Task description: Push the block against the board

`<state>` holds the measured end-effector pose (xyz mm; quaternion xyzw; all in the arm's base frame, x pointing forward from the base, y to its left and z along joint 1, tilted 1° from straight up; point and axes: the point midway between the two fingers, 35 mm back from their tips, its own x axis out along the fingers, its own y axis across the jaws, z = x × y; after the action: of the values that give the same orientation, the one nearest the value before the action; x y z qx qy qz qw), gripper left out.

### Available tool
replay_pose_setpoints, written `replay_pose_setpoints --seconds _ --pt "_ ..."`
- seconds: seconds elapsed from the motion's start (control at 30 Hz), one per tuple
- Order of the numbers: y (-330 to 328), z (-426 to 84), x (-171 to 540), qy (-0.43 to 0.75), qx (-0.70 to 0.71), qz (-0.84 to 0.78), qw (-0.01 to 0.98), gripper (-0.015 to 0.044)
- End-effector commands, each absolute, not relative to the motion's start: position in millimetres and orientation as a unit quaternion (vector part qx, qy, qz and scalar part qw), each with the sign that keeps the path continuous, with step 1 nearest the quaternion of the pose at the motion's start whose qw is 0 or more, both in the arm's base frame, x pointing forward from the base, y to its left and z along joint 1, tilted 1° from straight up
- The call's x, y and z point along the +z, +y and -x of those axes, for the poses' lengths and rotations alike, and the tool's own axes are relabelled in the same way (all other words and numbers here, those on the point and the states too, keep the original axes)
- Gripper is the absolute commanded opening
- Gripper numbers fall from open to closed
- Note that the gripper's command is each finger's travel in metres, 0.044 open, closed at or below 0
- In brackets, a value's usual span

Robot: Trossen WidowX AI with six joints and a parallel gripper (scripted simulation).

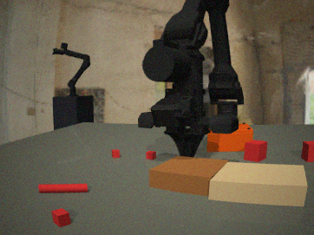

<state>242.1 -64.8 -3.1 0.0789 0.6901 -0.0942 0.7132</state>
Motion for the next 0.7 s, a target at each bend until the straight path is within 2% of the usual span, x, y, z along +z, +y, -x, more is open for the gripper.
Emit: replay_pose_setpoints --seconds 0.0,0.67 --pt "-66.7 -249.7 -3.2 0.689 -0.096 -0.08 0.714 0.0" --pt "-60.6 -225.6 -4.6 0.69 -0.096 -0.08 0.713 0.0"
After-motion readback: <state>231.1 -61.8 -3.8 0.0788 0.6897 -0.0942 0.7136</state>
